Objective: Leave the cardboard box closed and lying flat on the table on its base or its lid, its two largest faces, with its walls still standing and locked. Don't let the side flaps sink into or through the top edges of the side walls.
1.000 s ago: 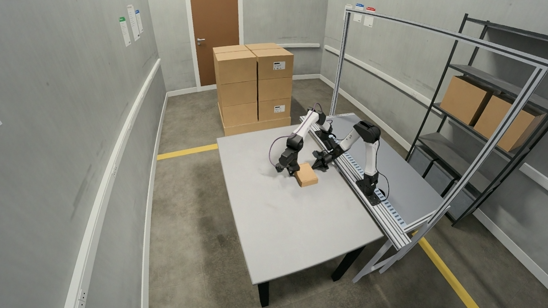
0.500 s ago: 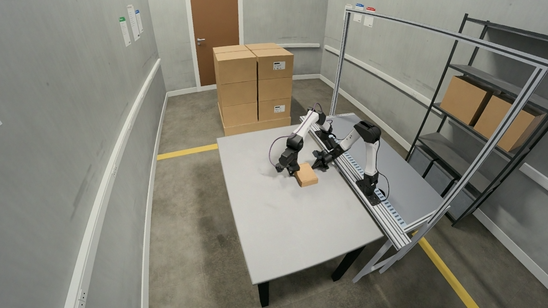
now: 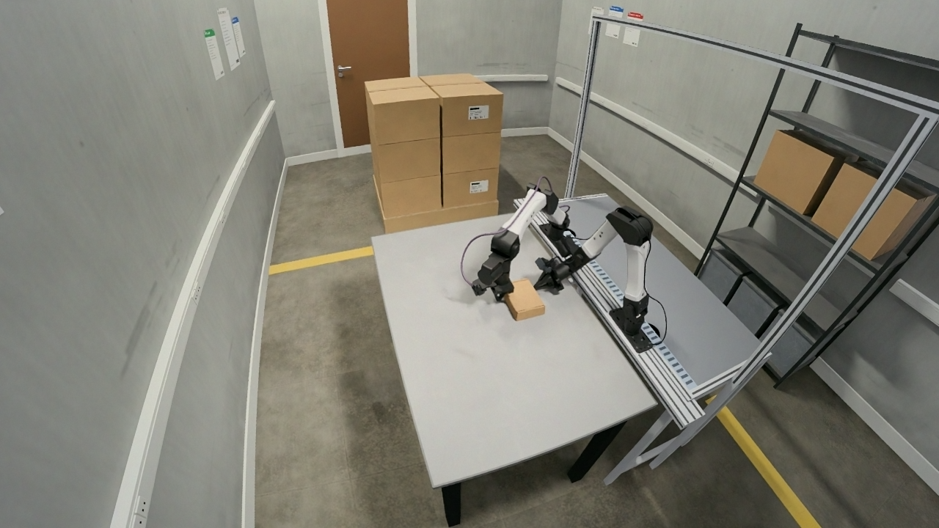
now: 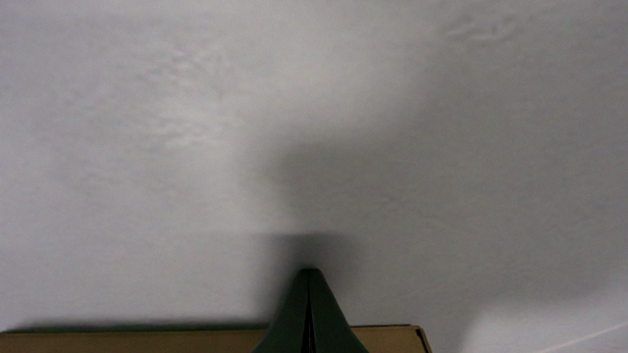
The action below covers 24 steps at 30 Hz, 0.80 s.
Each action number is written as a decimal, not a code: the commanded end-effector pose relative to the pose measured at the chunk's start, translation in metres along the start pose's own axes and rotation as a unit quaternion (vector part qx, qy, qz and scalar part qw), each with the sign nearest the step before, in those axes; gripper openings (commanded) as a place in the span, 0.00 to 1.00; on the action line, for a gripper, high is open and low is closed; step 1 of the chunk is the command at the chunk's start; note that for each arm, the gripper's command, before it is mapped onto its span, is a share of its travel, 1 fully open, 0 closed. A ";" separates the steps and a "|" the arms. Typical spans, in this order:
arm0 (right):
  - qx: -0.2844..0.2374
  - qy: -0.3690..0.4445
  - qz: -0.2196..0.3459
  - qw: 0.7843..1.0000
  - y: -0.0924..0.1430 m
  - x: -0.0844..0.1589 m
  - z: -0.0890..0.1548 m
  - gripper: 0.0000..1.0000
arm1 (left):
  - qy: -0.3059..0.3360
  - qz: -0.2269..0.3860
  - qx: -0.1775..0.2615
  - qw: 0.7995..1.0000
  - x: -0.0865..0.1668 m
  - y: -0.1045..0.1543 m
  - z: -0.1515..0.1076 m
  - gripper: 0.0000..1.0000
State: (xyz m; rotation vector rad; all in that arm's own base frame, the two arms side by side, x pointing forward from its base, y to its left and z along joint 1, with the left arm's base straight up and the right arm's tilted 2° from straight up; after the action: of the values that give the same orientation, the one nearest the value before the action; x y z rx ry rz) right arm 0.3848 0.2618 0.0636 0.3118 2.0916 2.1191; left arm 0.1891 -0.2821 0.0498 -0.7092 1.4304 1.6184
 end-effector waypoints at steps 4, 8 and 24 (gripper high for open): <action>-0.029 -0.006 -0.026 0.999 0.032 -0.009 0.001 0.01 | 0.007 -0.004 0.001 1.000 -0.003 0.001 -0.001 0.01; -0.027 -0.006 -0.024 0.999 0.030 -0.008 0.001 0.01 | 0.007 -0.004 0.001 1.000 -0.003 0.001 -0.001 0.01; -0.009 -0.002 -0.008 1.000 0.009 -0.004 0.000 0.01 | 0.007 -0.004 0.001 1.000 -0.003 0.001 -0.001 0.01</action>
State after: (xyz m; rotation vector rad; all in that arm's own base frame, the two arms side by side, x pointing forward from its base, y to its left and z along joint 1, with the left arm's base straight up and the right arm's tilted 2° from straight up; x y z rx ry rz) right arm 0.3856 0.2624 0.0650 0.3079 2.0870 2.1208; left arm 0.1891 -0.2821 0.0498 -0.7092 1.4304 1.6184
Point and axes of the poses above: on each arm, the point where the finger pads meet when closed, its own y axis back along the fingers, its own z axis across the jaws, x = y × z, the point moved 7 cm from there along y, back along the fingers, and after that the axes turned 12 degrees about -y, right-handed, at the moved point
